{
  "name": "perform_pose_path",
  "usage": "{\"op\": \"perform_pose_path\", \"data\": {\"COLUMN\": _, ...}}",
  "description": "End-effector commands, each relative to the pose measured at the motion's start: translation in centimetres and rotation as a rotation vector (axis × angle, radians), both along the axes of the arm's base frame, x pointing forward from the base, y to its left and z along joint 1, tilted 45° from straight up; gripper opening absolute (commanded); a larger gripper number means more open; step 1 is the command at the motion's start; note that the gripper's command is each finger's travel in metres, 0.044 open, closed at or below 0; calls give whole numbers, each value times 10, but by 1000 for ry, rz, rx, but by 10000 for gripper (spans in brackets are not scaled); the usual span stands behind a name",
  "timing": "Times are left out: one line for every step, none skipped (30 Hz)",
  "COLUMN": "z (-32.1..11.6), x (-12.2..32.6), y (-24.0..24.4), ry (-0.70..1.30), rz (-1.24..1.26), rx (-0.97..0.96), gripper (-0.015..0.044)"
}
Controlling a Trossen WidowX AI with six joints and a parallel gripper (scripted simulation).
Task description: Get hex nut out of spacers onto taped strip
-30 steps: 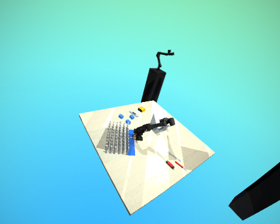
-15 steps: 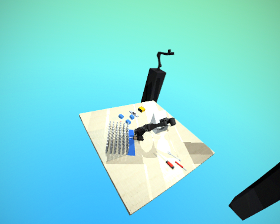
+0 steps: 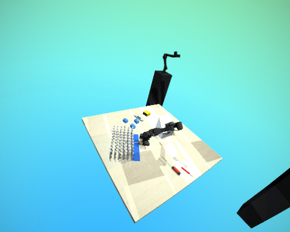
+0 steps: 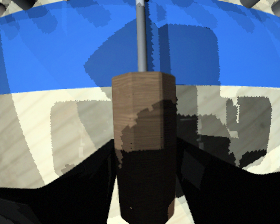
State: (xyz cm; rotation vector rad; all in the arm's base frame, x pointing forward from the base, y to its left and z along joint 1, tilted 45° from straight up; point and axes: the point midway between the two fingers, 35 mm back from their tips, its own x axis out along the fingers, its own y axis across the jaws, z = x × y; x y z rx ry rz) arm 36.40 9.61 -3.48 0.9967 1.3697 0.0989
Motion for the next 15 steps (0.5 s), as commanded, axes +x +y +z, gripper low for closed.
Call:
{"op": "perform_pose_path", "data": {"z": -1, "x": -4, "y": 0, "ry": 7, "rz": -6, "rx": -5, "gripper": 0}}
{"op": "perform_pose_path", "data": {"z": -1, "x": -5, "y": 0, "ry": 7, "rz": -6, "rx": -5, "gripper": 0}}
{"op": "perform_pose_path", "data": {"z": -1, "x": -5, "y": 1, "ry": 8, "rz": -6, "rx": -5, "gripper": 0}}
{"op": "perform_pose_path", "data": {"z": 0, "x": -6, "y": 1, "ry": 8, "rz": -6, "rx": -5, "gripper": 0}}
{"op": "perform_pose_path", "data": {"z": 0, "x": -6, "y": 1, "ry": 8, "rz": -6, "rx": -5, "gripper": 0}}
{"op": "perform_pose_path", "data": {"z": 0, "x": -7, "y": 1, "ry": 8, "rz": -6, "rx": -5, "gripper": 0}}
{"op": "perform_pose_path", "data": {"z": 0, "x": -7, "y": 1, "ry": 8, "rz": -6, "rx": -5, "gripper": 0}}
{"op": "perform_pose_path", "data": {"z": 0, "x": -8, "y": 2, "ry": 8, "rz": -6, "rx": -5, "gripper": 0}}
{"op": "perform_pose_path", "data": {"z": 1, "x": -8, "y": 2, "ry": 8, "rz": -6, "rx": -5, "gripper": 0}}
{"op": "perform_pose_path", "data": {"z": 1, "x": -9, "y": 2, "ry": 8, "rz": -6, "rx": -5, "gripper": 0}}
{"op": "perform_pose_path", "data": {"z": 1, "x": -10, "y": 2, "ry": 8, "rz": -6, "rx": -5, "gripper": 0}}
{"op": "perform_pose_path", "data": {"z": 1, "x": -10, "y": 3, "ry": 8, "rz": -6, "rx": -5, "gripper": 0}}
{"op": "perform_pose_path", "data": {"z": 1, "x": -11, "y": 3, "ry": 8, "rz": -6, "rx": -5, "gripper": 0}}
{"op": "perform_pose_path", "data": {"z": 2, "x": -11, "y": 3, "ry": 8, "rz": -6, "rx": -5, "gripper": 0}}
{"op": "perform_pose_path", "data": {"z": 2, "x": -12, "y": 3, "ry": 8, "rz": -6, "rx": -5, "gripper": 0}}
